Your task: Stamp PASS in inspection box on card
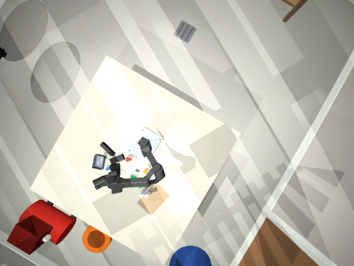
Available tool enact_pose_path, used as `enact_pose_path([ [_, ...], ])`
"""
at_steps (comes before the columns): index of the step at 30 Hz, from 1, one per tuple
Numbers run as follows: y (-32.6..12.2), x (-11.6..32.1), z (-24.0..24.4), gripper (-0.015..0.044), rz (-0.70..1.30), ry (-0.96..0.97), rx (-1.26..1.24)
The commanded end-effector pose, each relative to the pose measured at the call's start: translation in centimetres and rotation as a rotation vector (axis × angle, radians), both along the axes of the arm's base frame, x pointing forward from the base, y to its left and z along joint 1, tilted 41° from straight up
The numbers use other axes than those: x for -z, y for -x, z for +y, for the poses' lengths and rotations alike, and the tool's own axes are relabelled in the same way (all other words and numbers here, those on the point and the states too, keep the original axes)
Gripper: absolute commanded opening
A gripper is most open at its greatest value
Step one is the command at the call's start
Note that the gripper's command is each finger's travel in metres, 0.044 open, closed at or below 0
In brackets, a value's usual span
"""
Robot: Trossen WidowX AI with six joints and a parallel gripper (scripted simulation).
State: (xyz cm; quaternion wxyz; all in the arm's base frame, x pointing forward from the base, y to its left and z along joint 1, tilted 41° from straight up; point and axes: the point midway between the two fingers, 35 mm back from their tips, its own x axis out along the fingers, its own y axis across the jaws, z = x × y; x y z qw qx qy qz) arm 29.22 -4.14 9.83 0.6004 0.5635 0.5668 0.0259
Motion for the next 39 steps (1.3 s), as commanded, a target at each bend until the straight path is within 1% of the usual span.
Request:
enact_pose_path([
  [1,-1.8,-0.5,5.5,0.0222,-0.08,0.089,-0.273],
  [5,-2.3,-0.9,10.7,0.0222,-0.157,0.148,-0.507],
  [9,-1.8,-1.3,16.0,0.0222,-0.243,0.194,-0.742],
  [13,-2.3,-1.7,19.5,0.0222,-0.295,0.215,-0.877],
  [24,-2.1,-1.6,19.7,0.0222,-0.298,0.216,-0.883],
  [39,-2.1,0.2,21.3,0.0222,-0.298,0.217,-0.883],
])
